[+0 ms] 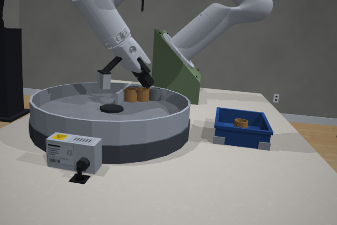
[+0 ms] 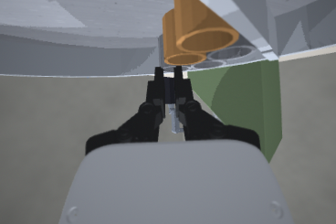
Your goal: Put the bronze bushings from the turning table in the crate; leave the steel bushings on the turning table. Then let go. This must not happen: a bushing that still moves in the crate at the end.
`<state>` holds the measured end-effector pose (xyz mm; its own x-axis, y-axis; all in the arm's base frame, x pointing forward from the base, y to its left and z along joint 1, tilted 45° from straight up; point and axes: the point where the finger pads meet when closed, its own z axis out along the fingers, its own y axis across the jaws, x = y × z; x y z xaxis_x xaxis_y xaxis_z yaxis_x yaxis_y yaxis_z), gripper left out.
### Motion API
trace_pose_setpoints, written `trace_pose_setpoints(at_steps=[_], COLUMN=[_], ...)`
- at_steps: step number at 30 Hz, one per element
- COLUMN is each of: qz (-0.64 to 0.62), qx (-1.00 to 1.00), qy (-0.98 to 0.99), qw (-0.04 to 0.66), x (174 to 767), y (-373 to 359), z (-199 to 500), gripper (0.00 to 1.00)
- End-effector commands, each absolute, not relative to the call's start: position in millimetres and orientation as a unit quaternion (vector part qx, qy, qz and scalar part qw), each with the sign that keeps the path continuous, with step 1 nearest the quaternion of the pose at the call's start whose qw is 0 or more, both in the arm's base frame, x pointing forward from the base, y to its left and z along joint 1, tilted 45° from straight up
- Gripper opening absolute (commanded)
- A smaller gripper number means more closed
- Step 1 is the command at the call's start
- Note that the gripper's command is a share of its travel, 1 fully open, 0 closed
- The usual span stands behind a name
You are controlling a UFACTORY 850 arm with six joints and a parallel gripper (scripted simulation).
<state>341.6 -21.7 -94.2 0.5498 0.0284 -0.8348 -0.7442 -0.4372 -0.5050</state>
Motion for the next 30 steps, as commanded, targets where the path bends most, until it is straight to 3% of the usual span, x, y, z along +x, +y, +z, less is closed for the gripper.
trace_pose_setpoints(at_steps=[1,30], qz=[0.408,0.408], qx=[-0.743,-0.743], qy=[0.241,0.241], qw=[0.473,0.473], x=[342.1,343.1], y=[-22.1,-13.0], z=[-94.1,-102.7], gripper=[0.1,0.1])
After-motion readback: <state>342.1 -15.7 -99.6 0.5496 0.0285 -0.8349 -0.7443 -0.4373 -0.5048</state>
